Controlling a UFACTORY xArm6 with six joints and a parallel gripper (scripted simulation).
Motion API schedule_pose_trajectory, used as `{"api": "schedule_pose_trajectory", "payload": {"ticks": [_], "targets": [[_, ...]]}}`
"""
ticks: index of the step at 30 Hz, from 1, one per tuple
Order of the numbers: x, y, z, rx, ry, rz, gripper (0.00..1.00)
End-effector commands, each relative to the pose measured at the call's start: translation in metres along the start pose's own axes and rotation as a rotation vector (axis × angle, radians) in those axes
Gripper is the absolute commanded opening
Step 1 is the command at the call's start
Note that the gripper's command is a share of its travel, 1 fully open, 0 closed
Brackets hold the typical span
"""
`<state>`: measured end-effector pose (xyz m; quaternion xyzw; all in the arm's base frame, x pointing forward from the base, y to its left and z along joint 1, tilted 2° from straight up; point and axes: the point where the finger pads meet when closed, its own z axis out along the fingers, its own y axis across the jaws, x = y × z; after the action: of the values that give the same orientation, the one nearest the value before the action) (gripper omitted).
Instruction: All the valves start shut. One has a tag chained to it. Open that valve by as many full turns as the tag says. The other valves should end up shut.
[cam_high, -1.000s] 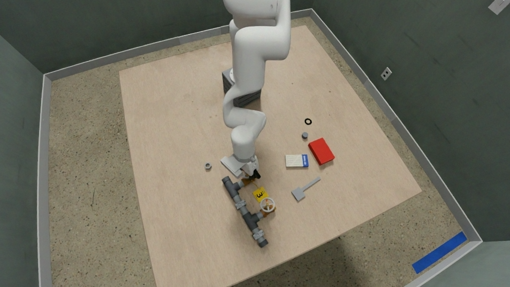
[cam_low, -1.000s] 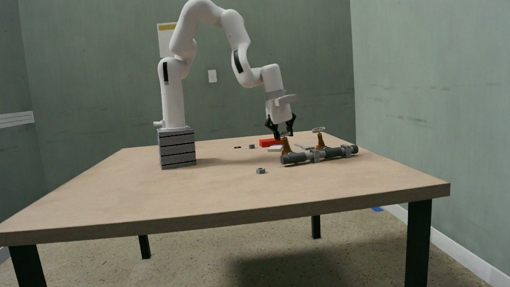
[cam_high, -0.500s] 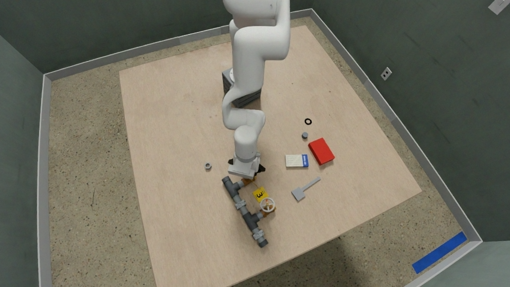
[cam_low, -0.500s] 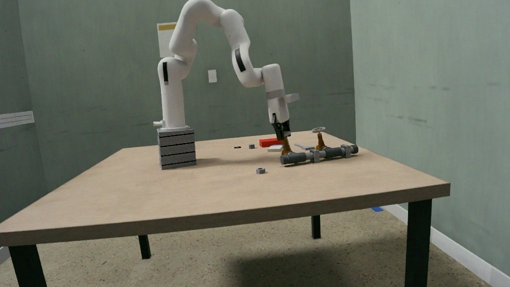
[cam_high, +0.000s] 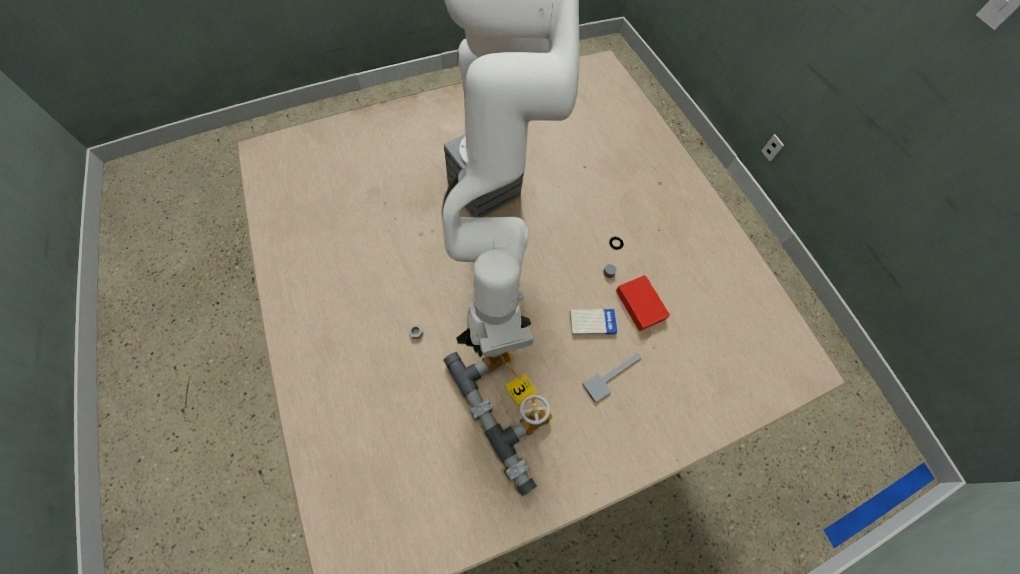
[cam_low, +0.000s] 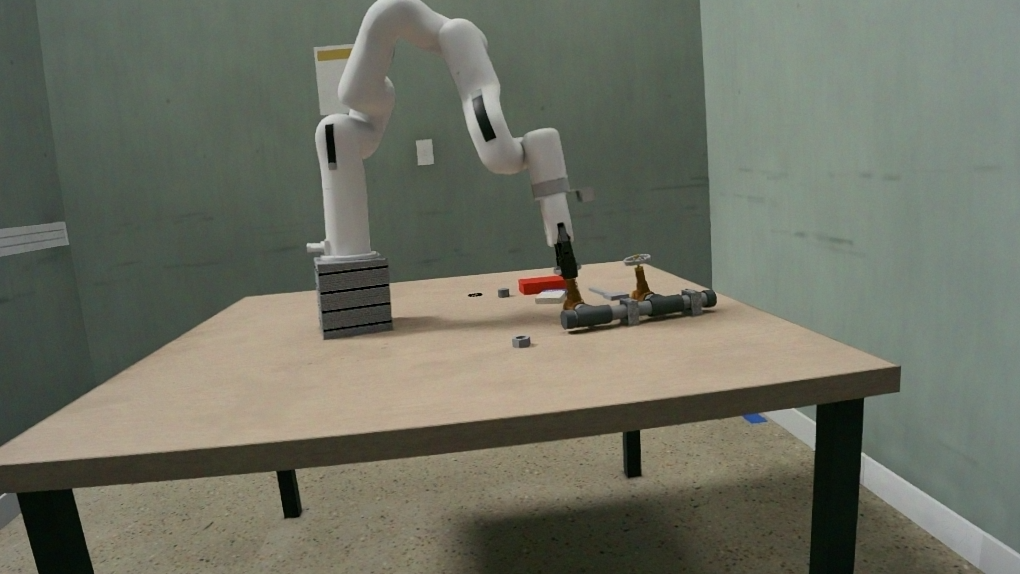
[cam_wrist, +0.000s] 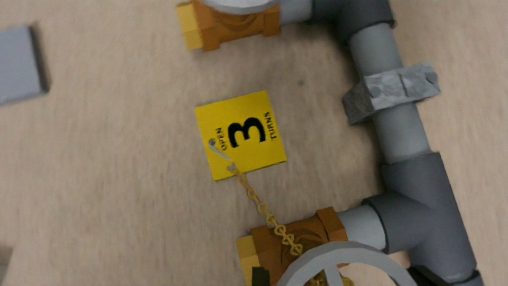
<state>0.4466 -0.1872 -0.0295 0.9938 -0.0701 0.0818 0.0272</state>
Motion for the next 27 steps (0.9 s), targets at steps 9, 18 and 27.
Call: {"api": "schedule_pose_trajectory", "payload": {"ticks": [9, 18, 27], "targets": [[0.0017, 0.0005, -0.0012, 0.003, 0.029, -0.564, 0.00], [0.0017, 0.0004, -0.0012, -0.014, 0.036, -0.904, 0.00], [0.0017, 0.0004, -0.0012, -0.014, 0.049, -1.221, 0.00]]}}
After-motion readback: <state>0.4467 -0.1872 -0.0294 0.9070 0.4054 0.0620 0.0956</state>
